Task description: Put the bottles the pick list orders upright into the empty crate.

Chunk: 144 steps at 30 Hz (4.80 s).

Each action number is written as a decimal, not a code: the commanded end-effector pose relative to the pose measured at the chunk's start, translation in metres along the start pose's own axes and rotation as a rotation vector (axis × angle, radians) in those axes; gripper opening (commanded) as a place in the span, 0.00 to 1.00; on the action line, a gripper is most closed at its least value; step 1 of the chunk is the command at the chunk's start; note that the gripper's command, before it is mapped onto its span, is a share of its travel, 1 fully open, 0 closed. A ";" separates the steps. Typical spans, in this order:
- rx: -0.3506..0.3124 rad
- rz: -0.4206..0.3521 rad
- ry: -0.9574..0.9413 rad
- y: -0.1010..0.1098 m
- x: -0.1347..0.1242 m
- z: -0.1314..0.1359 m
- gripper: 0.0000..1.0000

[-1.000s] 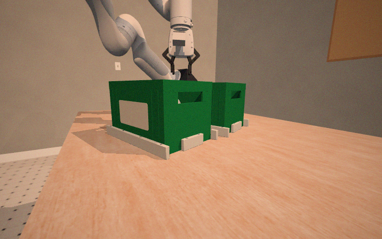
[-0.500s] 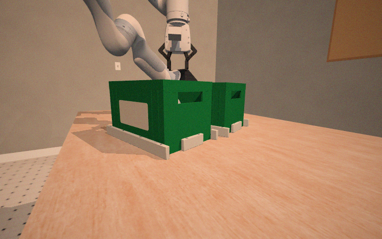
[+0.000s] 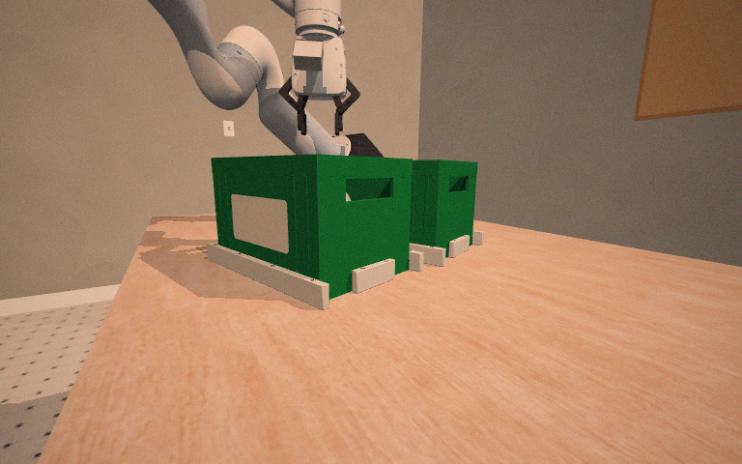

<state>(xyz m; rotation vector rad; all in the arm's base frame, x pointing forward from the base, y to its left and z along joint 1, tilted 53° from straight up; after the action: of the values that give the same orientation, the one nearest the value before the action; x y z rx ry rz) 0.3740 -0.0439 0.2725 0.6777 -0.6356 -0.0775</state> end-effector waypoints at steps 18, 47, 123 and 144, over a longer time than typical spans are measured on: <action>0.002 -0.001 0.000 0.000 0.071 0.073 0.65; 0.002 -0.001 0.000 -0.006 0.099 0.101 0.65; 0.002 -0.001 0.000 -0.086 0.098 0.101 0.65; 0.002 -0.001 0.000 -0.082 0.098 0.101 0.00</action>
<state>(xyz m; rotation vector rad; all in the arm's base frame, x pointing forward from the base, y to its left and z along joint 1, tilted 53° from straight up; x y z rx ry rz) 0.4065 -0.1916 0.3339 0.6798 -0.6340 -0.0785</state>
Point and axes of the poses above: the point where the finger pads meet when closed, its own y axis back along the fingers, its own z axis across the jaws, x = y × z, the point moved 3 cm from there along y, back along the fingers, and after that the axes turned 1 degree about -y, right-handed, at the moved point
